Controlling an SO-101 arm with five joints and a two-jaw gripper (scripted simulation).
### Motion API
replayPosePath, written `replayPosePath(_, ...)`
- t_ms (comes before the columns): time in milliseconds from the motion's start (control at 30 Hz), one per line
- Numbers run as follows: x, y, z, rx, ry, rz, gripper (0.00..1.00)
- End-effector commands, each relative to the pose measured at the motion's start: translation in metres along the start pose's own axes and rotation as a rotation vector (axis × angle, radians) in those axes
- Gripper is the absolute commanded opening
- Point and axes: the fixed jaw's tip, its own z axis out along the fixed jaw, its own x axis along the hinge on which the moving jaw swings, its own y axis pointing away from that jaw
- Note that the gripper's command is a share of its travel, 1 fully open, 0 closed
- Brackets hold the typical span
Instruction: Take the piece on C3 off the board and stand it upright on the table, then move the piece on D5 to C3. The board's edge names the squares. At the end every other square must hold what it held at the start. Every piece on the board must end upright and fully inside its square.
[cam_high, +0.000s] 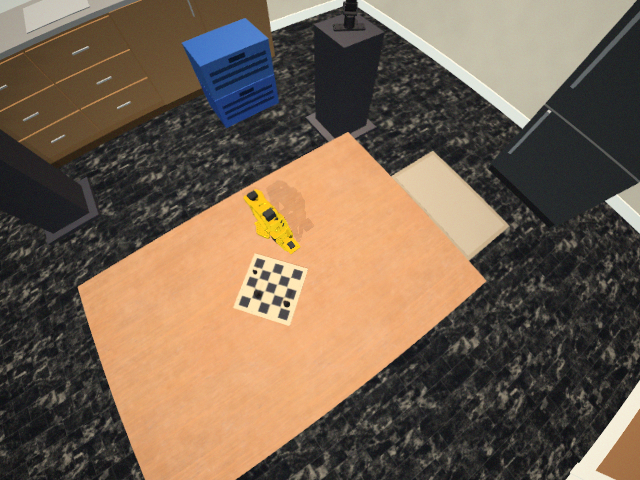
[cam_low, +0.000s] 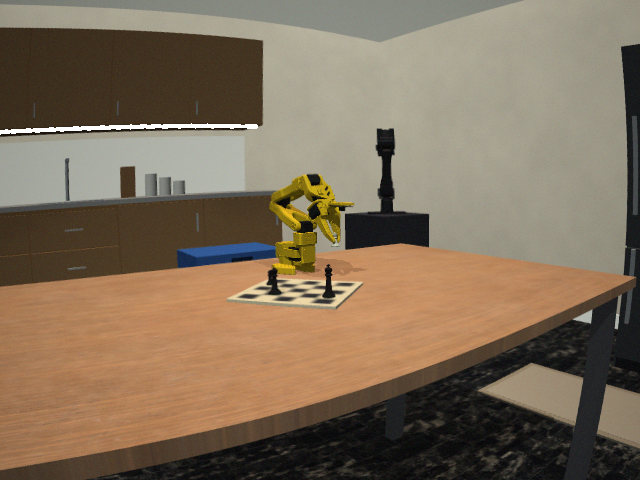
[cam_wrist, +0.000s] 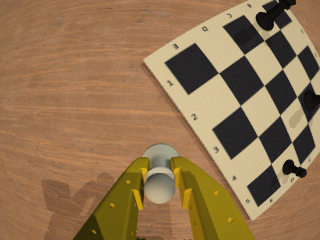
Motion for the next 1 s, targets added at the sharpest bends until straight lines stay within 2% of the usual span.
replayPosePath(0,0.002,0.001,0.003,-0.005,0.011,0.004,0.00)
replayPosePath(500,0.012,0.002,0.019,-0.005,0.011,0.004,0.00)
replayPosePath(967,0.028,0.002,0.046,-0.005,0.011,0.004,0.00)
